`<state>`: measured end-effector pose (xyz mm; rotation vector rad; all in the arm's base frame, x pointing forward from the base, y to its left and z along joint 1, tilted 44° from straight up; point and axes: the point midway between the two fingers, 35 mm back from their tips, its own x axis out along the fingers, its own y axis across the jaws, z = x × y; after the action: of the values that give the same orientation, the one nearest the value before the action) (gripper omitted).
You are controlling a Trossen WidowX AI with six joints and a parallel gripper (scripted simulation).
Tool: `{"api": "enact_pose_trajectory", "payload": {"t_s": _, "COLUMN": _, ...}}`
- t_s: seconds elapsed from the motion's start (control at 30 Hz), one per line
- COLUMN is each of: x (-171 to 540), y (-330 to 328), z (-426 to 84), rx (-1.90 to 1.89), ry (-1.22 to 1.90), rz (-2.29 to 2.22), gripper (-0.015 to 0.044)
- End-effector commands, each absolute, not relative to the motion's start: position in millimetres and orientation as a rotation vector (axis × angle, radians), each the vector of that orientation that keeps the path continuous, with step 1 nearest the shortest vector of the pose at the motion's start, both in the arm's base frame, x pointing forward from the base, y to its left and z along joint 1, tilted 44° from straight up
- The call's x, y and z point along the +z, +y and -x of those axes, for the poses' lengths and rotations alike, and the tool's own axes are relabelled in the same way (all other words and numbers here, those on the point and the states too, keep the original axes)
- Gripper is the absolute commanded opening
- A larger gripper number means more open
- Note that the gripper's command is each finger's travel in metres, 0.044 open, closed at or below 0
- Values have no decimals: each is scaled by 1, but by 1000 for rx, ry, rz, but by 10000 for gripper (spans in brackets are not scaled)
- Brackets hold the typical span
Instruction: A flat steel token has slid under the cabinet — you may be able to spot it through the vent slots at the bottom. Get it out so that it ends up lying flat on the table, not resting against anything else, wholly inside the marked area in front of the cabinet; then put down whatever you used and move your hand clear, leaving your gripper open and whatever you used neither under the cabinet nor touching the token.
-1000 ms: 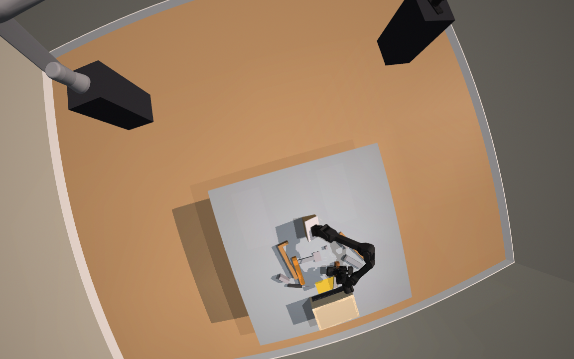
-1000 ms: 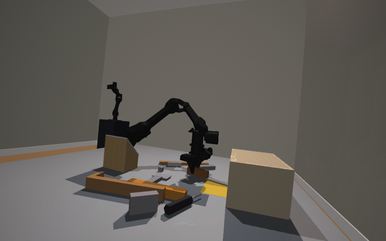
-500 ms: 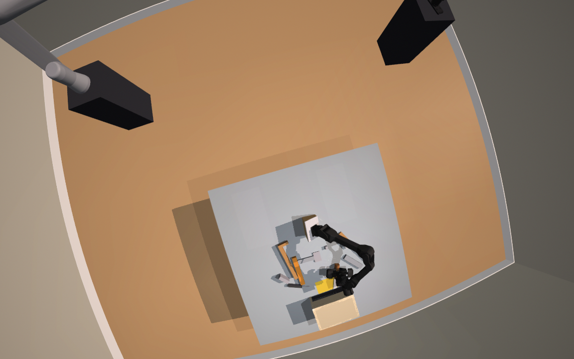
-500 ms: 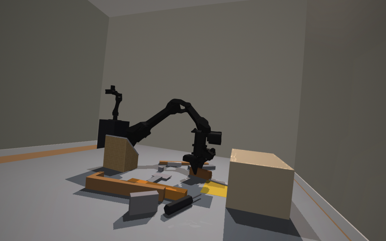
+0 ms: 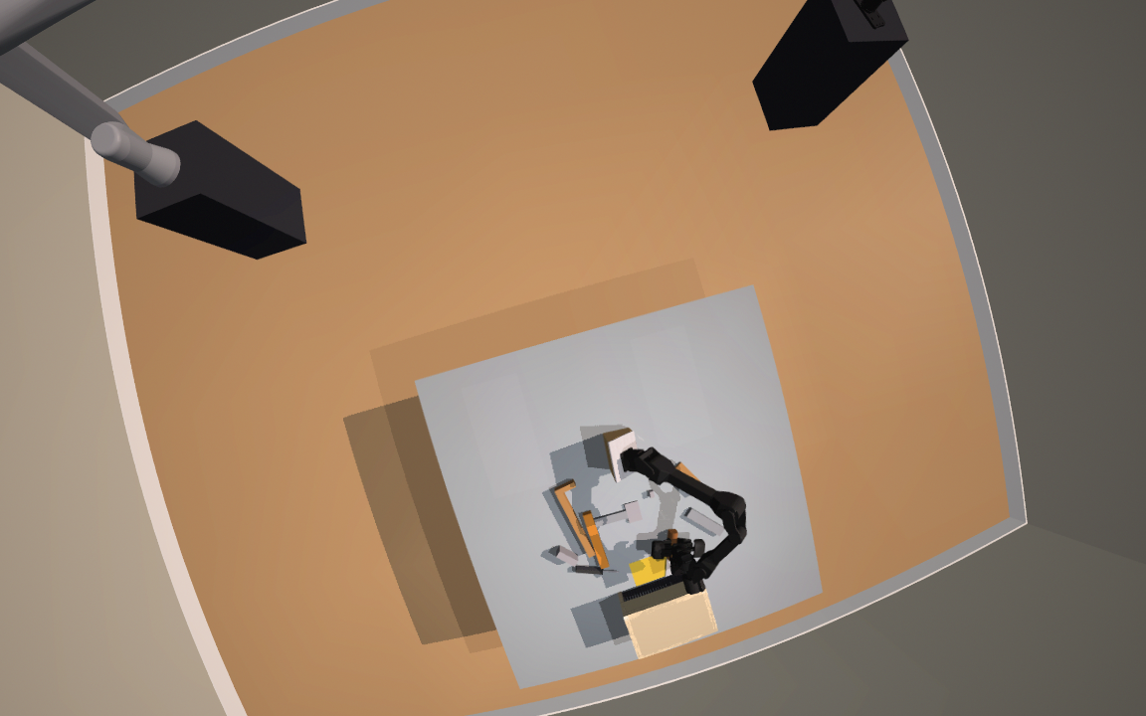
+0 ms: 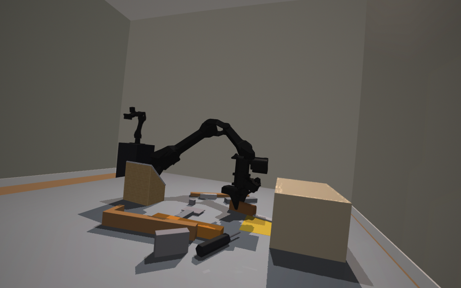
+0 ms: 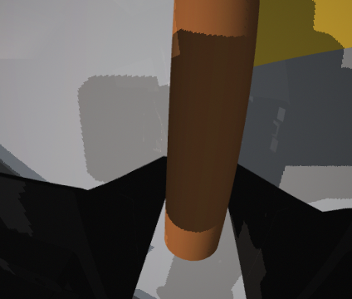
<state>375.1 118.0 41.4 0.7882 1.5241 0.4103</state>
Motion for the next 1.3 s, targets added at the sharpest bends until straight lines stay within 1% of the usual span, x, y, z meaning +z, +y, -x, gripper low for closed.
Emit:
{"api": "enact_pose_trajectory", "payload": {"t_s": 0.0, "x": 42, "y": 118, "z": -380, "rx": 417, "ry": 1520, "rz": -785, "gripper": 0}}
{"api": "enact_pose_trajectory", "payload": {"t_s": 1.27, "x": 38, "y": 111, "z": -414, "rx": 417, "ry": 1518, "rz": -784, "gripper": 0}}
